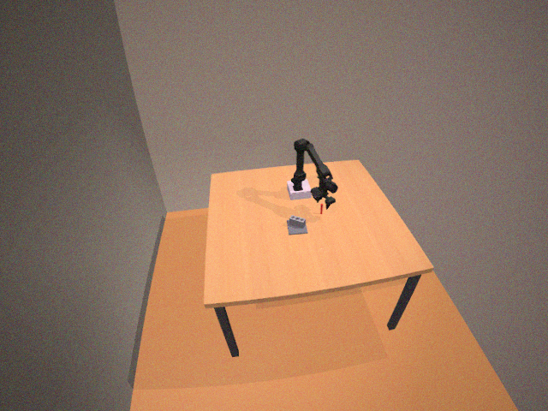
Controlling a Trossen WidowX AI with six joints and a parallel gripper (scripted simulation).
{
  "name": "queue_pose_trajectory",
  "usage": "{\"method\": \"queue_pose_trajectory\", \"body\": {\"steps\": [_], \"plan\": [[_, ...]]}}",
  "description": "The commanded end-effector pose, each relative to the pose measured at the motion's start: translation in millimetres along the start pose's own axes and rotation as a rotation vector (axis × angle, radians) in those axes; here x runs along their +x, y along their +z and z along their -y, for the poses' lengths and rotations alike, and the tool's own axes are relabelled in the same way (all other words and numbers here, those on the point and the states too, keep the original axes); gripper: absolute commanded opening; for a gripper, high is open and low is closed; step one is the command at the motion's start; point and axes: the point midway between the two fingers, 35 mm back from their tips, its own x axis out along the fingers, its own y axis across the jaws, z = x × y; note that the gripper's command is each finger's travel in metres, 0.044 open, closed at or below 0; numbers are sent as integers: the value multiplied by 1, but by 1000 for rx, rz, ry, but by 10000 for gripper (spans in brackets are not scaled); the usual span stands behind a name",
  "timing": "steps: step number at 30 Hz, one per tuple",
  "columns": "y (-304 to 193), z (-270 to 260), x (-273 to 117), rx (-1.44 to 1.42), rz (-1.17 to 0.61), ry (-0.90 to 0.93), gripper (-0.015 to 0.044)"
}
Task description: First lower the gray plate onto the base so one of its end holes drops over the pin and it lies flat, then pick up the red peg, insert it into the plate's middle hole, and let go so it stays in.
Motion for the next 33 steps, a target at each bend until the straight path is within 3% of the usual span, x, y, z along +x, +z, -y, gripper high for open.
{"method": "queue_pose_trajectory", "body": {"steps": [1,13,28,33], "plan": [[0,3,10,-7,0,-14,440],[0,5,27,-7,0,-14,440],[0,5,27,-7,0,-14,46],[0,5,27,-7,0,-14,13]]}}
